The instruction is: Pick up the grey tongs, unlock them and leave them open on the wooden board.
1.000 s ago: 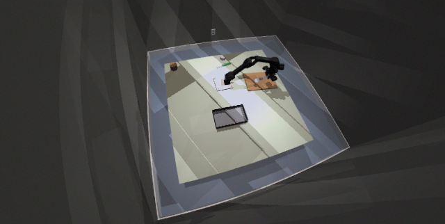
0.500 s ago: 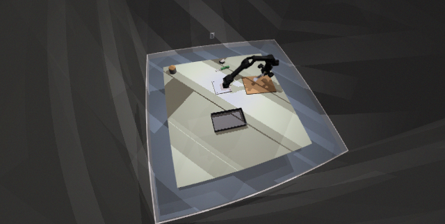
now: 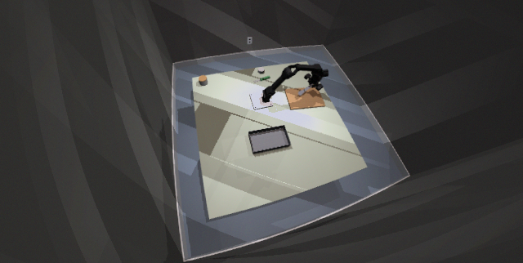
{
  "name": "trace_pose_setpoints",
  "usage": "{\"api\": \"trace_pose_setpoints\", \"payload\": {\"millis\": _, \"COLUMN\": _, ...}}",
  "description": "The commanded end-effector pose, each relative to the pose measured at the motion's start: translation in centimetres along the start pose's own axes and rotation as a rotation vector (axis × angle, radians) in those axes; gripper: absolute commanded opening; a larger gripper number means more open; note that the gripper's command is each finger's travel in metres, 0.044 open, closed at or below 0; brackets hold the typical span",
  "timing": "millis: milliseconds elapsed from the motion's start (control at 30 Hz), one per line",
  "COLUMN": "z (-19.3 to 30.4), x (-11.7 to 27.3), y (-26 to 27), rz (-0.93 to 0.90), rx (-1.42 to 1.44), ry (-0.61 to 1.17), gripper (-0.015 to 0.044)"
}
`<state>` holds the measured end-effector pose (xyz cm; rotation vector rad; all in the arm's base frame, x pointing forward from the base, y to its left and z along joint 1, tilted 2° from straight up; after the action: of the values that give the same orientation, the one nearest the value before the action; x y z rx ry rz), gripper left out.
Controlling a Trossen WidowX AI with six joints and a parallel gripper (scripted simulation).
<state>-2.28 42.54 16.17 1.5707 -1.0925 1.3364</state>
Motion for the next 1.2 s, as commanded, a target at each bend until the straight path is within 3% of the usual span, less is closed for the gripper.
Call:
{"api": "trace_pose_setpoints", "payload": {"millis": 0, "z": -0.2, "x": 0.6, "y": -0.2, "rz": -0.022, "rx": -0.023, "ry": -0.083, "gripper": -0.015}}
{"api": "trace_pose_setpoints", "payload": {"millis": 1167, "z": 0.9, "x": 4.7, "y": -1.3, "rz": -0.159, "rx": -0.051, "ry": -0.719, "gripper": -0.015}}
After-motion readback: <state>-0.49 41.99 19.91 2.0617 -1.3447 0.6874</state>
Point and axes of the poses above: the point midway between the two fingers, 35 mm back from their tips, its own x axis back along the fingers, its own y axis across the jaws, z = x × y, the point moved 2 cm from there along x, back along the fingers, and after that the axes turned 10 degrees about -x, right-handed, at the moved point
